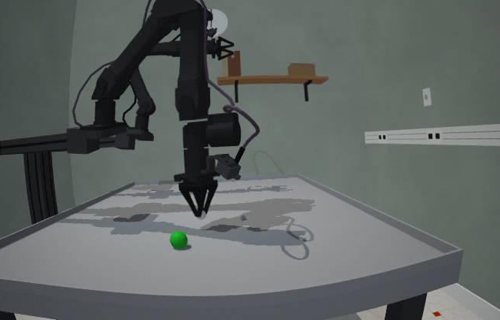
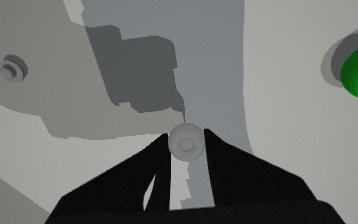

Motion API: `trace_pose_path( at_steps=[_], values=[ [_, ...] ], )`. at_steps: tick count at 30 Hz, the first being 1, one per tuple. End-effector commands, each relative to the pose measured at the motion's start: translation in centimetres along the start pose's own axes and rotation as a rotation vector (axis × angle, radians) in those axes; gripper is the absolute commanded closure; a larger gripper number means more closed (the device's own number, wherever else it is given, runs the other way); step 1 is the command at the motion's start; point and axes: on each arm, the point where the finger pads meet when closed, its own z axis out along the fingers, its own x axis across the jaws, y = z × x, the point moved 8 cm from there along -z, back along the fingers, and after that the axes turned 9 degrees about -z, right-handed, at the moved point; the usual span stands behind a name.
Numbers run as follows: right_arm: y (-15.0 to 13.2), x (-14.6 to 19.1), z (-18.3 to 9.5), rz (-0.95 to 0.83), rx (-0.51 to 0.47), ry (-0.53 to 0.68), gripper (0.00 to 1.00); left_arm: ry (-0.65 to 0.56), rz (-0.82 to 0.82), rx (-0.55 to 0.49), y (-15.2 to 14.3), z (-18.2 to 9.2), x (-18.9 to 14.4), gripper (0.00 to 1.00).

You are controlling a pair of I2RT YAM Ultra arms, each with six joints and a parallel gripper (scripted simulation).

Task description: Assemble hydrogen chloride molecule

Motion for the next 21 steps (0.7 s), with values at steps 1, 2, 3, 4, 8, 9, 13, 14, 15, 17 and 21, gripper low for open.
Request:
trace_pose_path(
  at_steps=[1, 2, 3, 4, 8, 9, 13, 14, 15, 17, 21],
  values=[
    [0.2, -0.9, -0.9, -0.045, -0.058, 0.013, 1.0, -0.018, 0.009, -0.006, 0.5, -0.8, -0.3, 0.0],
    [0.0, -1.4, -0.9, -0.048, -0.059, 0.012, 1.0, -0.018, 0.009, -0.006, 0.5, -0.8, -0.3, 0.0],
    [-0.3, -1.9, -1.0, -0.051, -0.059, 0.009, 1.0, -0.018, 0.009, -0.006, 0.5, -0.8, -0.3, 0.0],
    [-0.7, -2.5, -1.0, -0.052, -0.058, 0.006, 1.0, -0.018, 0.009, -0.006, 0.5, -0.8, -0.3, 0.0],
    [-1.5, -3.8, -1.3, -0.064, -0.069, 0.006, 1.0, -0.018, 0.009, -0.006, 0.5, -0.8, -0.3, 0.0],
    [-1.6, -3.9, -1.3, -0.06, -0.069, 0.007, 1.0, -0.018, 0.009, -0.006, 0.5, -0.8, -0.3, 0.0],
    [-1.7, -3.8, -1.4, -0.036, -0.06, 0.008, 1.0, -0.018, 0.009, -0.006, 0.5, -0.8, -0.3, 0.0],
    [-1.7, -3.8, -1.4, -0.036, -0.06, 0.008, 1.0, -0.018, 0.009, -0.006, 0.5, -0.8, -0.3, 0.0],
    [-1.7, -3.8, -1.4, -0.036, -0.06, 0.008, 1.0, -0.018, 0.009, -0.006, 0.5, -0.8, -0.3, 0.0],
    [-1.6, -3.8, -1.2, -0.019, -0.052, 0.008, 1.0, -0.018, 0.009, -0.006, 0.5, -0.8, -0.3, 0.0],
    [-1.6, -3.6, -0.6, -0.021, -0.022, -0.002, 1.0, -0.018, 0.009, -0.006, 0.5, -0.8, -0.3, 0.0]
  ],
)
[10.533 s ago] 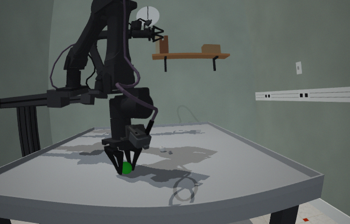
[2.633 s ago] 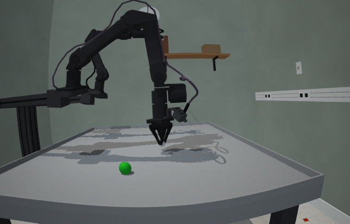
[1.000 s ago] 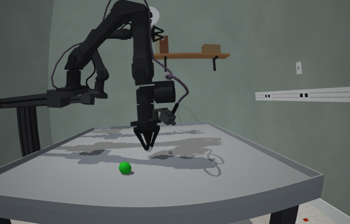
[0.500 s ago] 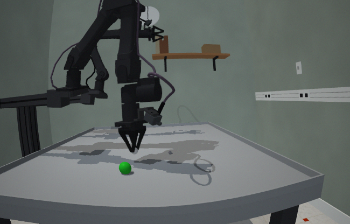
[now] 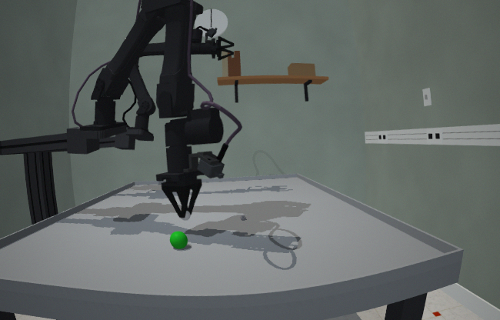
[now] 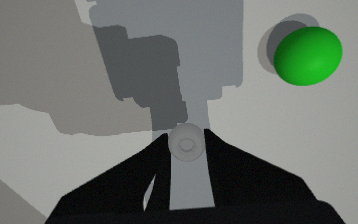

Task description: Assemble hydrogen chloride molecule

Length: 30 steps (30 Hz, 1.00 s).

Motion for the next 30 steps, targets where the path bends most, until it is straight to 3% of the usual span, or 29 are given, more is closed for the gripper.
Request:
trace_pose_path(
  at_steps=[1, 30],
  values=[
    [0.6, 0.3, 0.3, -0.003, 0.0, -0.006, 1.0, -0.018, 0.009, -0.006, 0.5, -0.8, -0.3, 0.0],
    [1.3, -0.3, 1.8, 0.01, -0.035, -0.016, 1.0, -0.018, 0.009, -0.006, 0.5, -0.8, -0.3, 0.0]
  ],
)
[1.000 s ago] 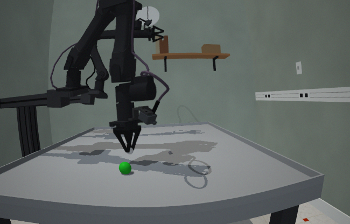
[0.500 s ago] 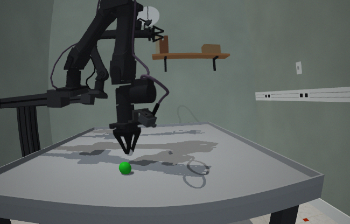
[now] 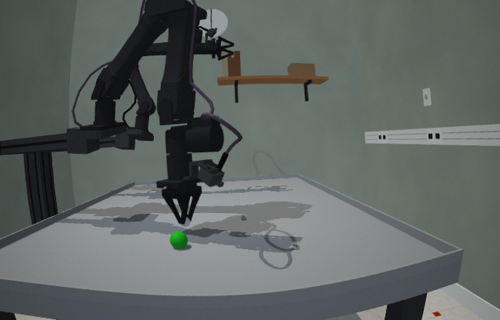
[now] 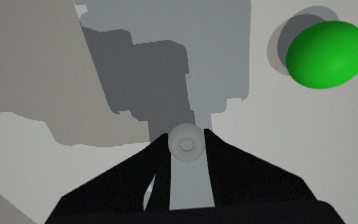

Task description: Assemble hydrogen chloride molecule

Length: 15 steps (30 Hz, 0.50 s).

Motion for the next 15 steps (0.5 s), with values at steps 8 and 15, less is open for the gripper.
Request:
trace_pose_path(
  at_steps=[8, 15],
  values=[
    [1.56, -0.31, 0.8, -0.002, -0.05, -0.013, 1.0, -0.018, 0.009, -0.006, 0.53, -0.85, -0.29, 0.0],
    [1.53, -0.43, 1.12, 0.004, -0.048, -0.015, 1.0, -0.018, 0.009, -0.006, 0.53, -0.85, -0.29, 0.0]
  ],
)
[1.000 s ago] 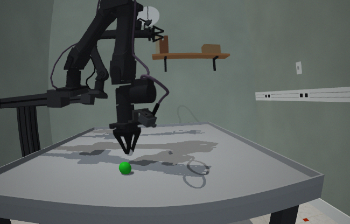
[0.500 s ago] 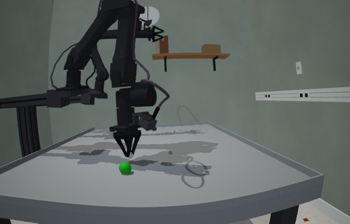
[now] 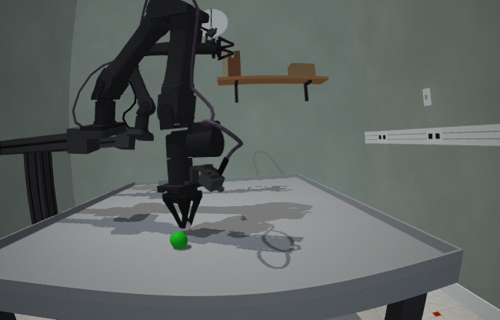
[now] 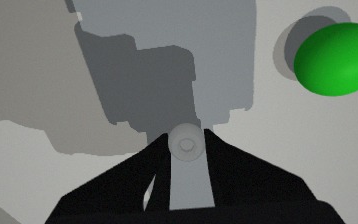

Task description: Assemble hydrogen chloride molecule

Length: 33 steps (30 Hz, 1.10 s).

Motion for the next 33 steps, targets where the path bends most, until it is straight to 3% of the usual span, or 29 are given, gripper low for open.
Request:
trace_pose_path(
  at_steps=[1, 14, 15, 24, 33],
  values=[
    [1.4, -0.3, 0.1, -0.002, -0.047, -0.013, 1.0, -0.018, 0.009, -0.006, 0.5, -0.8, -0.3, 0.0],
    [2.0, -0.2, 0.4, -0.011, -0.063, -0.016, 1.0, -0.018, 0.009, -0.006, 0.5, -0.8, -0.3, 0.0],
    [2.1, -0.2, 0.4, -0.009, -0.065, -0.016, 0.74, -0.018, 0.009, -0.006, 0.5, -0.8, -0.3, 0.0],
    [2.1, -0.6, 1.0, 0.0, -0.065, -0.016, 0.74, -0.018, 0.009, -0.006, 0.5, -0.8, -0.3, 0.0],
    [1.6, 0.0, 1.4, -0.014, -0.001, -0.008, 0.74, -0.018, 0.009, -0.006, 0.5, -0.8, -0.3, 0.0]
  ],
)
